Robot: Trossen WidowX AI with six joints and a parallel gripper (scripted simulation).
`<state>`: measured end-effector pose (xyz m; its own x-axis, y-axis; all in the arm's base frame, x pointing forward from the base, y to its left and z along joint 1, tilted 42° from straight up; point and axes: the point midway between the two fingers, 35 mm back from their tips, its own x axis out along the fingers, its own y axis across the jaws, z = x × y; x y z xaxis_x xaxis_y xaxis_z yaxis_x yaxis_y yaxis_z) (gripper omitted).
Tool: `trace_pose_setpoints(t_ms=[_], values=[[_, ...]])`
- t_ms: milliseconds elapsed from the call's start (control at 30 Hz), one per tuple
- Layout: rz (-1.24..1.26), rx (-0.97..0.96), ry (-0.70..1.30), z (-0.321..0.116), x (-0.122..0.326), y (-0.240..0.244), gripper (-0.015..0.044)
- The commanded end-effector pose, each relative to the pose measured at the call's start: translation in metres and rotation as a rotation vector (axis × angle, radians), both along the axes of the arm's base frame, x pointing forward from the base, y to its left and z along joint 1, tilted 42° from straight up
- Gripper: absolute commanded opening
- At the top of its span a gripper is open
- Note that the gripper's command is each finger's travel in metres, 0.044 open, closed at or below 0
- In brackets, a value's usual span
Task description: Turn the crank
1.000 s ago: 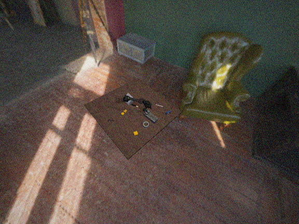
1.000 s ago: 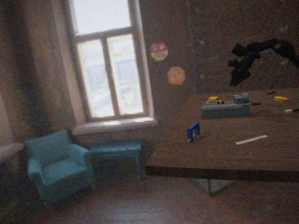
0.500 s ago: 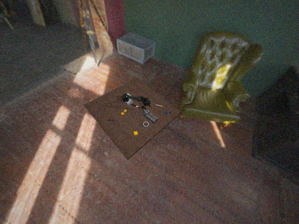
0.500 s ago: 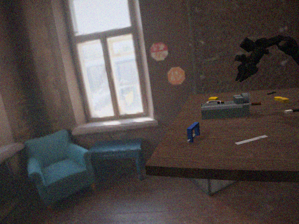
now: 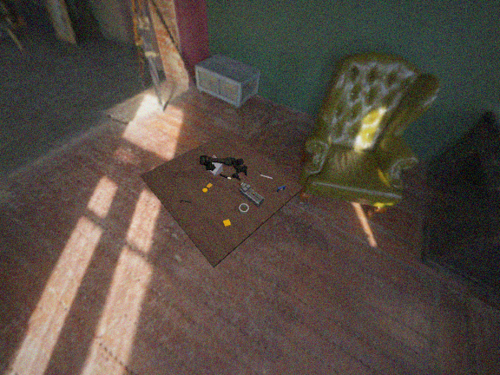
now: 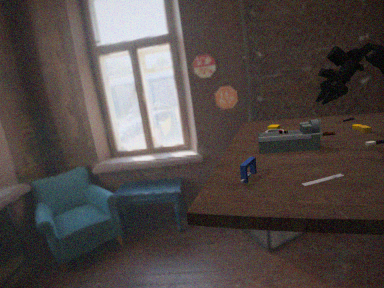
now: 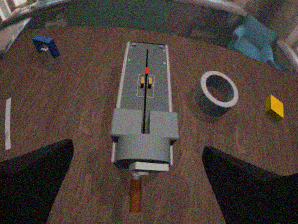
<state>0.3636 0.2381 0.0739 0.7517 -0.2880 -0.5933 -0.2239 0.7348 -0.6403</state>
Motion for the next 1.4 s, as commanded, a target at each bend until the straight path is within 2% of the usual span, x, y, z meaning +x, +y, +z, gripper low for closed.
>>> trace_pose_setpoints(t_ms=[0, 167, 833, 1367], values=[[0.004, -0.002, -0.022, -0.001, -0.015, -0.006, 0.0440], [0.007, -0.005, -0.029, -0.004, -0.020, -0.010, 0.0440], [0.007, -0.008, -0.032, -0.075, -0.008, -0.071, 0.0440], [0.007, -0.008, -0.032, -0.091, -0.005, -0.085, 0.0440]])
